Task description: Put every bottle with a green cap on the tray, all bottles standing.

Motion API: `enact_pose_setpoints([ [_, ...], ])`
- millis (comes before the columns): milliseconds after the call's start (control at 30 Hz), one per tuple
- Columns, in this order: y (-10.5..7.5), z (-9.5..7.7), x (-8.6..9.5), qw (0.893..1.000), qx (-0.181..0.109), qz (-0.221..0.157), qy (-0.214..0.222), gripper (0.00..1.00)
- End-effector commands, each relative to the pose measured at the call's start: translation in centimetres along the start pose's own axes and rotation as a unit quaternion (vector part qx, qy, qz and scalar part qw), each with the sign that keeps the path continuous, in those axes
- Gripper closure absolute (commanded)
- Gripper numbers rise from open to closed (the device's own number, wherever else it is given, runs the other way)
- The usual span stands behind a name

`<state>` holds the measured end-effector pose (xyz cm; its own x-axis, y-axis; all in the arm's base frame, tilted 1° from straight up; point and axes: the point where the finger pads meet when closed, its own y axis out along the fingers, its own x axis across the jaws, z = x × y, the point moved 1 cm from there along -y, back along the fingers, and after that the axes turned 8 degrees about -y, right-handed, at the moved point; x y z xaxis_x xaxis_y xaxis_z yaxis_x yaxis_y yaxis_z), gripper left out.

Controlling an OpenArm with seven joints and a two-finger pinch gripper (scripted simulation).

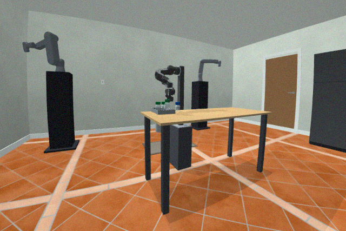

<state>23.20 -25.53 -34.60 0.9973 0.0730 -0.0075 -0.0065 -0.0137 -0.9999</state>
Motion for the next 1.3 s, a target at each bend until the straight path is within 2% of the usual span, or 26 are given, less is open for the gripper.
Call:
enact_pose_setpoints([
  [0, -0.1, 0.0, 0.2, 1.0, 0.0, -0.005, -0.001, 1.0],
  [333, 1.9, 0.0, 0.2, 1.0, 0.0, -0.005, -0.001, 1.0],
  [900, 2.7, 0.0, 0.3, 1.0, 0.0, -0.006, -0.002, 1.0],
  [1267, 2.6, -0.1, 0.3, 1.0, 0.0, -0.005, 0.0, 1.0],
])
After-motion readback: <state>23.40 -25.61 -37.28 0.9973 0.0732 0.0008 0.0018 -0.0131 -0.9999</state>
